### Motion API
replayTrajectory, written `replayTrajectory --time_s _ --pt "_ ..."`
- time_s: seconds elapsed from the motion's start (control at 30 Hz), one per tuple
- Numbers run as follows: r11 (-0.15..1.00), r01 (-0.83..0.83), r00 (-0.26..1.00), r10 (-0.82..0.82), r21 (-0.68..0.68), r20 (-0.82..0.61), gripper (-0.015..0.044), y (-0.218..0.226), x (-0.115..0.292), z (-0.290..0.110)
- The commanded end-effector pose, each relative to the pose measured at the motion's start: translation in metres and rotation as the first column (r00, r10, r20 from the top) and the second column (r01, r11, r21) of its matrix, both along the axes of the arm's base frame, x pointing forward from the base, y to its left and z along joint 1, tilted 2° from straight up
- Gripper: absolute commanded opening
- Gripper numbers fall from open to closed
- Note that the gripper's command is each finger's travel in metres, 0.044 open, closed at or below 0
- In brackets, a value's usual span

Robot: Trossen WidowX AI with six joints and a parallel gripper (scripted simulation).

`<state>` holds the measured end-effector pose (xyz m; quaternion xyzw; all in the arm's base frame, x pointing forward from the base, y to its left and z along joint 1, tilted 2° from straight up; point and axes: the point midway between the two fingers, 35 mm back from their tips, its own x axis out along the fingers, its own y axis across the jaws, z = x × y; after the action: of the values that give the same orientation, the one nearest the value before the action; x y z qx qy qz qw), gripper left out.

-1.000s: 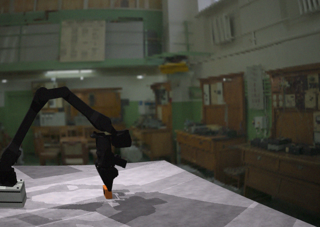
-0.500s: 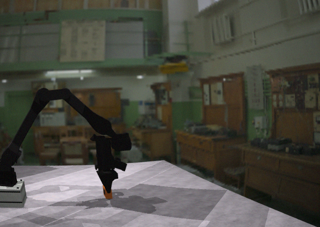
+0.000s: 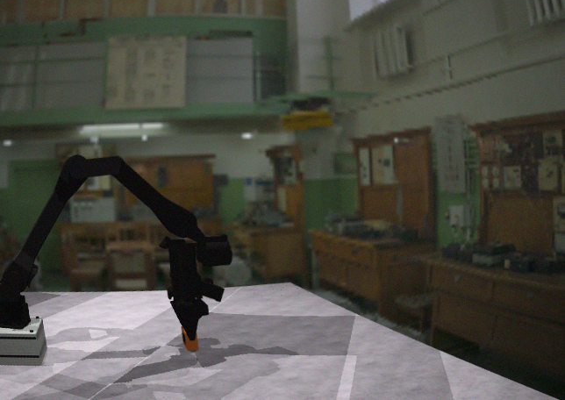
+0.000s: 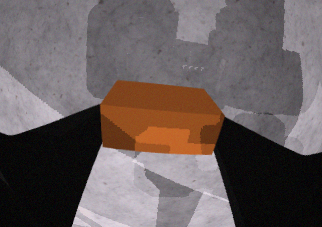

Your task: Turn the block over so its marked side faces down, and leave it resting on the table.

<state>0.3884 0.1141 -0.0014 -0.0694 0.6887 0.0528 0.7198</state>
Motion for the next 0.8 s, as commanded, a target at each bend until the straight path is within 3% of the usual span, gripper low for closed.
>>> replayTrajectory --time_s 0.0,0.2,0.4,0.77 --pt "1.000 0.000 1.000 0.000 0.001 -0.002 0.0142 0.000 0.000 -0.001" --pt "1.000 0.000 1.000 0.000 0.001 -0.002 0.0000 0.001 -0.002 0.028" --pt "1.000 -0.001 1.000 0.001 0.002 0.007 0.0000 0.001 -0.001 0.028" --pt "1.000 -0.012 0.987 0.008 0.026 0.160 0.0000 0.002 0.003 0.018"
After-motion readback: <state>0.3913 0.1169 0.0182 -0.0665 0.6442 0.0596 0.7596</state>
